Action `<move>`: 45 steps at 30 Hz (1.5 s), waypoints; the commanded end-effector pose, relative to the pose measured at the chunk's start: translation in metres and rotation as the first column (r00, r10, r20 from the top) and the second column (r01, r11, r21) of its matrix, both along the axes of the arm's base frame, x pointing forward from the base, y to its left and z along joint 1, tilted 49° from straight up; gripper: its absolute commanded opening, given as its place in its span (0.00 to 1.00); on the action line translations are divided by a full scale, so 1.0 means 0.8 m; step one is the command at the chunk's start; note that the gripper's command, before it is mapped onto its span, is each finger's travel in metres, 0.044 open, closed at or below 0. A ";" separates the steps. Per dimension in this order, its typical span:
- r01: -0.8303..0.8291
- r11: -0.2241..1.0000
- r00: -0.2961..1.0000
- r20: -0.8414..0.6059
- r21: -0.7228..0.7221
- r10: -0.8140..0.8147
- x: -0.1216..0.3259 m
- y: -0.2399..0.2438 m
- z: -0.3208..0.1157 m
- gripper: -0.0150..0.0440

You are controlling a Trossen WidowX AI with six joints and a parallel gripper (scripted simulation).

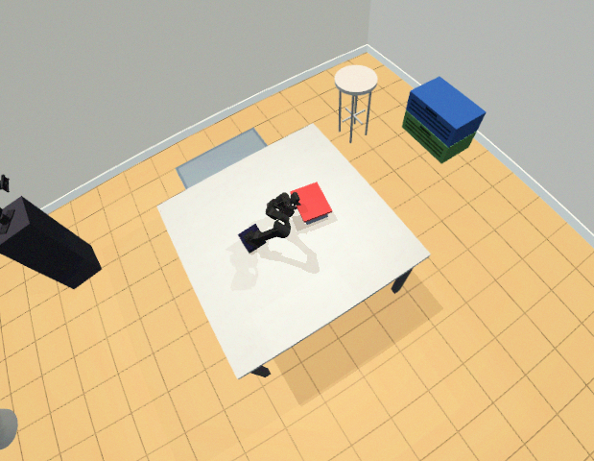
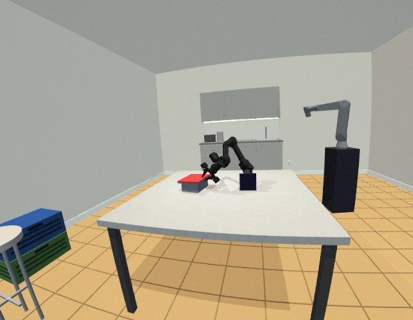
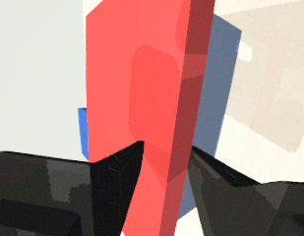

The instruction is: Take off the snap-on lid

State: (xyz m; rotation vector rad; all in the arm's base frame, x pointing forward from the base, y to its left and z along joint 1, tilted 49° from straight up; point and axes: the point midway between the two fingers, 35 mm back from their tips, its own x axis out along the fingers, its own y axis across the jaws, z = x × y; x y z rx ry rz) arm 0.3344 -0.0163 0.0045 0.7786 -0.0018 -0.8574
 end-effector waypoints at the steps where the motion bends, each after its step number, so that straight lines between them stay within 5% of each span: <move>1: -0.005 1.000 1.000 0.009 -0.003 0.005 0.000 0.005 0.004 0.25; 45: -0.007 1.000 1.000 0.005 -0.002 0.007 0.001 0.010 0.008 0.25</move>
